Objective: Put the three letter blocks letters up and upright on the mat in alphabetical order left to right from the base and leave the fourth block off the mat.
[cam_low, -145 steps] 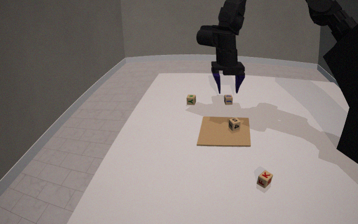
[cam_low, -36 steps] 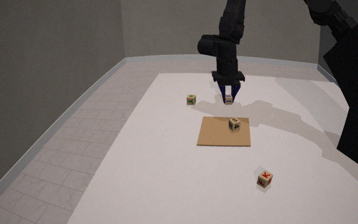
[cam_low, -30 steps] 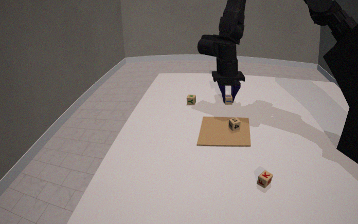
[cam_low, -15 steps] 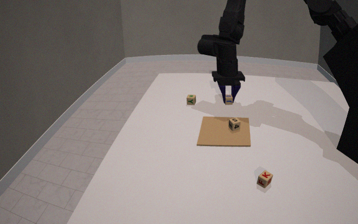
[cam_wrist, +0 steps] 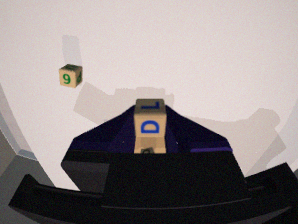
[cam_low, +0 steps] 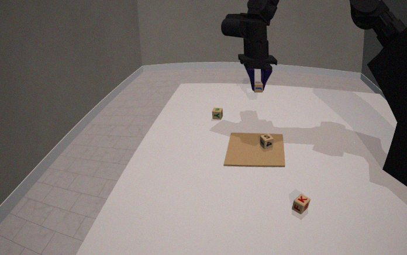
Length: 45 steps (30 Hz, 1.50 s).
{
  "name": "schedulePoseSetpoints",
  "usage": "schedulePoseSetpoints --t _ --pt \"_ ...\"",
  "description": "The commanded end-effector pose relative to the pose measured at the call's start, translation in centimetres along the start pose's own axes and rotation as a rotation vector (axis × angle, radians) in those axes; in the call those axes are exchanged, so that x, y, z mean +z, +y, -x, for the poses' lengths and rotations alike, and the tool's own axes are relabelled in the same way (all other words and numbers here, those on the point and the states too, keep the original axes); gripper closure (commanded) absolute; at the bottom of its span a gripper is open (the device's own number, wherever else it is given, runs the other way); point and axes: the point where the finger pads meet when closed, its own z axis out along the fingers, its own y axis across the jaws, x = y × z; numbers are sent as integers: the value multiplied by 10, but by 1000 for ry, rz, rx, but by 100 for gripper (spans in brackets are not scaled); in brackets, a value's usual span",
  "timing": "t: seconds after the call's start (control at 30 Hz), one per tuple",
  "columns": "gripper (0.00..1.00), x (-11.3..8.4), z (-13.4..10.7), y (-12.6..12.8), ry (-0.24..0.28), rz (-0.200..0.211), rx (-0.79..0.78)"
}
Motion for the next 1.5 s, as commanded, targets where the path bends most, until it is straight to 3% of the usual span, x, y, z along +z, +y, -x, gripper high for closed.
schedulePoseSetpoints --t 0.0,0.17,0.27,0.4,0.57,0.67,0.7,0.73,0.77,0.83,0.87,0.93,1.0,1.1,1.17,1.23,1.47 --pt "80 -16 1 4 -1 4 25" --pt "80 -26 -1 2 2 0 22" --pt "80 -17 -3 -6 10 -28 21" --pt "80 -18 1 -1 0 -15 31" --pt "80 -17 -13 11 7 -1 32" --pt "80 -15 -58 31 21 -4 75" --pt "80 -15 -58 31 21 -4 75" --pt "80 -14 -81 37 26 -7 92" --pt "80 -14 -82 36 28 -12 88" --pt "80 -16 -132 46 27 -9 124" --pt "80 -16 -133 44 30 -19 115" --pt "80 -21 -177 49 21 -8 146" --pt "80 -25 -205 46 13 -12 150" --pt "80 -26 -212 46 11 -9 154" --pt "80 -18 -204 41 -3 -30 178" --pt "80 -25 -197 48 -3 -8 200" --pt "80 -27 -209 41 7 -8 170"
